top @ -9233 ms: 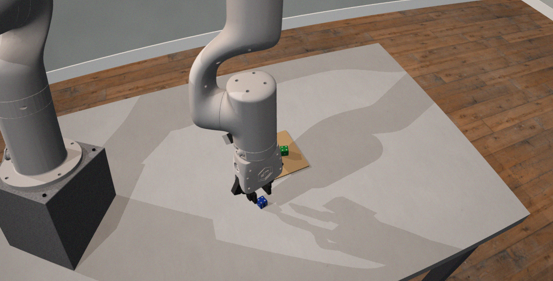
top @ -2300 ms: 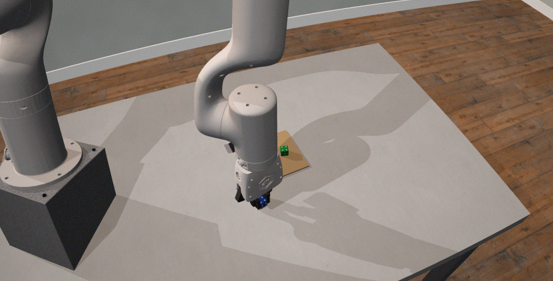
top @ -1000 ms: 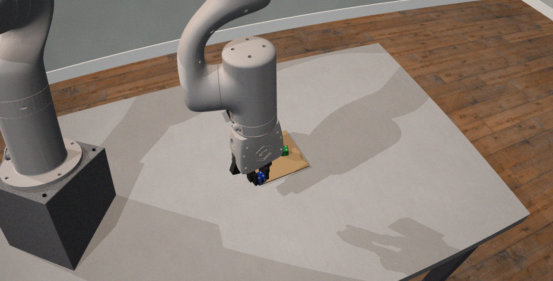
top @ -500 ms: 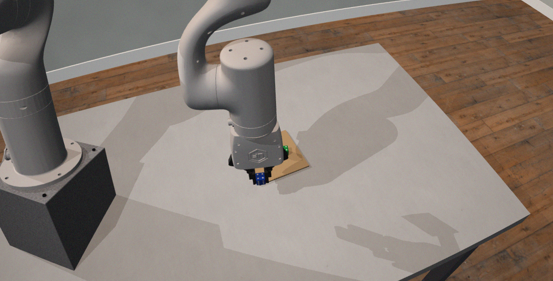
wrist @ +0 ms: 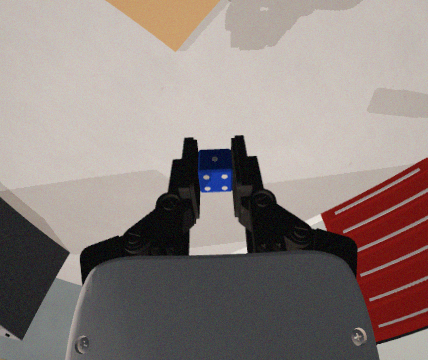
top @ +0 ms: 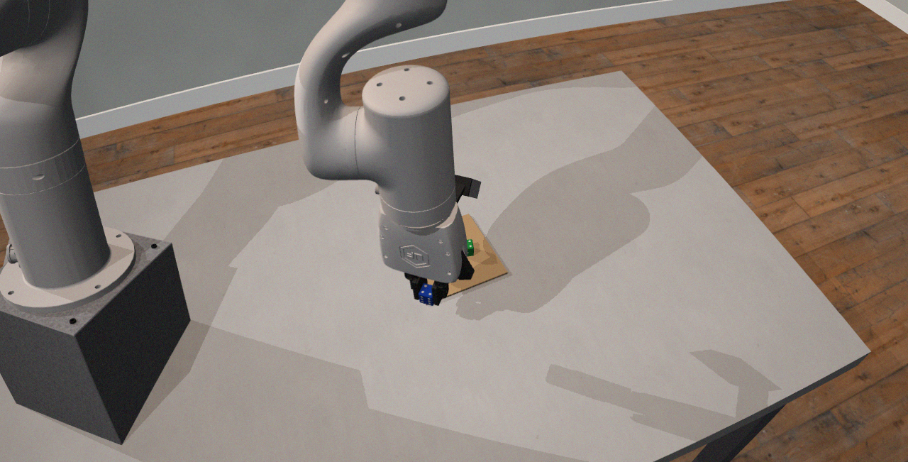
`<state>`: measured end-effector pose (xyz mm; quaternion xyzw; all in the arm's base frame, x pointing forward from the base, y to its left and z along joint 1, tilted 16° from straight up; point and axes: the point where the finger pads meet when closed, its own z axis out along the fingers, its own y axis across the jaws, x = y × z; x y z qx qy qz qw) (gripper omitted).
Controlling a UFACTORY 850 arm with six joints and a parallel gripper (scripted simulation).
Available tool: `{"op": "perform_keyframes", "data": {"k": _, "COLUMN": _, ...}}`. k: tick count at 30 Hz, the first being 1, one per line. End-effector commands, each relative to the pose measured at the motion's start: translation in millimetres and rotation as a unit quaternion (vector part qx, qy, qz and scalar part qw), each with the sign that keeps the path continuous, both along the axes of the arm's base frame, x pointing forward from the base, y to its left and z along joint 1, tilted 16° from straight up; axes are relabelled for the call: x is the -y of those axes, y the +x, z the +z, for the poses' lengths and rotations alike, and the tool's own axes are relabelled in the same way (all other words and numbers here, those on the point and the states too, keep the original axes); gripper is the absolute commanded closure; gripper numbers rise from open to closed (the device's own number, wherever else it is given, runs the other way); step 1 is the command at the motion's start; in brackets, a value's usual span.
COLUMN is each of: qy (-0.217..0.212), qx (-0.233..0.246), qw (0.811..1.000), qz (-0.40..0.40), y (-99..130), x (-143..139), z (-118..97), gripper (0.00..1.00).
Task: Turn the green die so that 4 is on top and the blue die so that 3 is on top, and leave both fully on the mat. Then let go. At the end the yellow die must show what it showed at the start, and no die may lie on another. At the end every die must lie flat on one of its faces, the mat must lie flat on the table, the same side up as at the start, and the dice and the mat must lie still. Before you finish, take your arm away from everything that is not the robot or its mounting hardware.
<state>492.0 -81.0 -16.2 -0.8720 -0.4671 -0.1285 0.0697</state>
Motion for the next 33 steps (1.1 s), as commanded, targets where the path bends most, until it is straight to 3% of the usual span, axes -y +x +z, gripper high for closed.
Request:
{"op": "perform_keyframes", "data": {"k": 1, "qy": 0.012, "qx": -0.030, "qw": 0.998, "qz": -0.048, "y": 1.7, "x": -0.1, "z": -0.1, "gripper": 0.85}}
{"op": "perform_keyframes", "data": {"k": 8, "qy": 0.017, "qx": -0.033, "qw": 0.997, "qz": -0.064, "y": 1.7, "x": -0.4, "z": -0.5, "gripper": 0.85}}
{"op": "perform_keyframes", "data": {"k": 16, "qy": 0.057, "qx": -0.006, "qw": 0.996, "qz": -0.065, "y": 0.1, "x": -0.1, "z": -1.1, "gripper": 0.85}}
{"op": "perform_keyframes", "data": {"k": 19, "qy": 0.113, "qx": 0.040, "qw": 0.990, "qz": -0.068, "y": -0.5, "x": 1.5, "z": -1.8, "gripper": 0.85}}
{"op": "perform_keyframes", "data": {"k": 28, "qy": 0.203, "qx": 0.109, "qw": 0.970, "qz": -0.070, "y": -1.9, "x": 3.8, "z": -3.0, "gripper": 0.85}}
{"op": "perform_keyframes", "data": {"k": 31, "qy": 0.245, "qx": 0.144, "qw": 0.956, "qz": -0.072, "y": -2.6, "x": 5.5, "z": -2.5, "gripper": 0.85}}
{"op": "perform_keyframes", "data": {"k": 33, "qy": 0.245, "qx": 0.144, "qw": 0.956, "qz": -0.072, "y": -2.6, "x": 5.5, "z": -2.5, "gripper": 0.85}}
